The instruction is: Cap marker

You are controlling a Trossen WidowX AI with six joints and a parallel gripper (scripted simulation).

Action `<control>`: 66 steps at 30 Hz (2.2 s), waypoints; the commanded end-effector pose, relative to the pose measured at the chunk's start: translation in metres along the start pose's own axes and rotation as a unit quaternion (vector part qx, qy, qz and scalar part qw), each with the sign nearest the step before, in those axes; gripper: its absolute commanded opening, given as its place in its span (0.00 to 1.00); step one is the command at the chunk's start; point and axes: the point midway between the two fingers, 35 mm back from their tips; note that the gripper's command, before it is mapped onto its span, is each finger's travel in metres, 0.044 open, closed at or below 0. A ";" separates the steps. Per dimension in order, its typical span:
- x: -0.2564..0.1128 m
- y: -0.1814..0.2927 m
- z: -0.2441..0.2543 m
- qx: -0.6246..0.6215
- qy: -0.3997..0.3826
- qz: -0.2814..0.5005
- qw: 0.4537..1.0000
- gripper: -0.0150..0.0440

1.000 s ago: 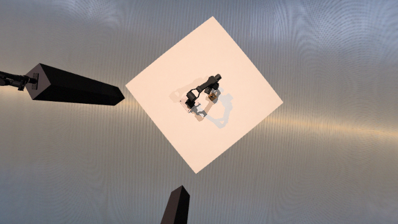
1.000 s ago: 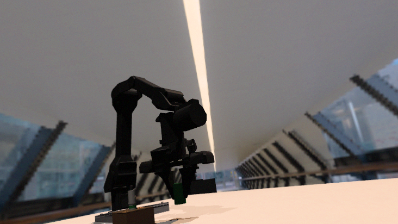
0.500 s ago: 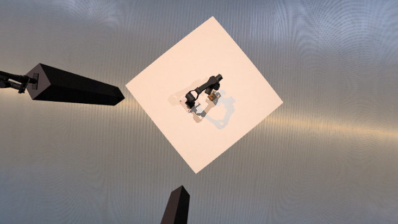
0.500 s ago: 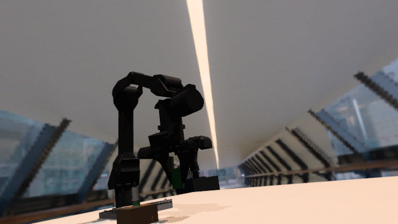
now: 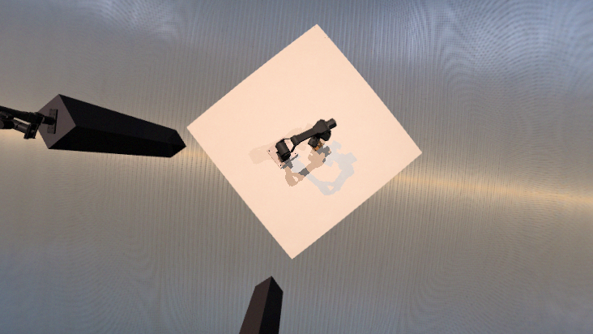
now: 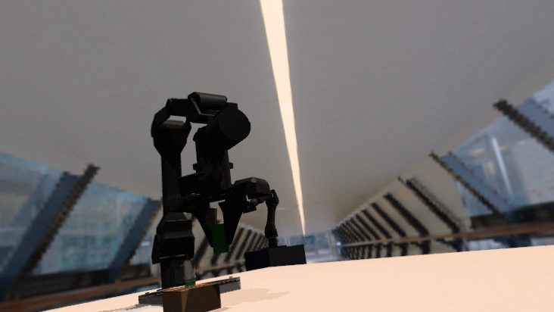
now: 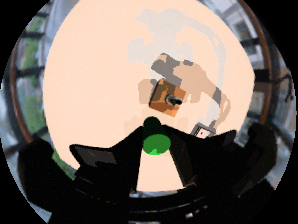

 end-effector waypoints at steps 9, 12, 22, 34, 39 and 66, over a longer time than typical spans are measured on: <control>-0.018 -0.020 -0.033 -0.002 0.001 -0.004 1.000 0.25; -0.022 -0.023 -0.042 -0.002 0.002 -0.004 1.000 0.25; -0.020 -0.026 -0.049 -0.002 0.002 -0.004 1.000 0.25; -0.006 -0.027 -0.048 -0.002 0.002 -0.004 1.000 0.25; 0.002 -0.027 -0.048 -0.002 0.002 -0.004 1.000 0.25; 0.032 -0.027 -0.049 -0.002 0.002 -0.004 1.000 0.25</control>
Point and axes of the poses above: the point midway between the two fingers, 35 mm back from their tips, its own x axis out along the fingers, its own z axis across the jaws, y = z × x, and after that the axes turned 10 degrees about -x, right-handed
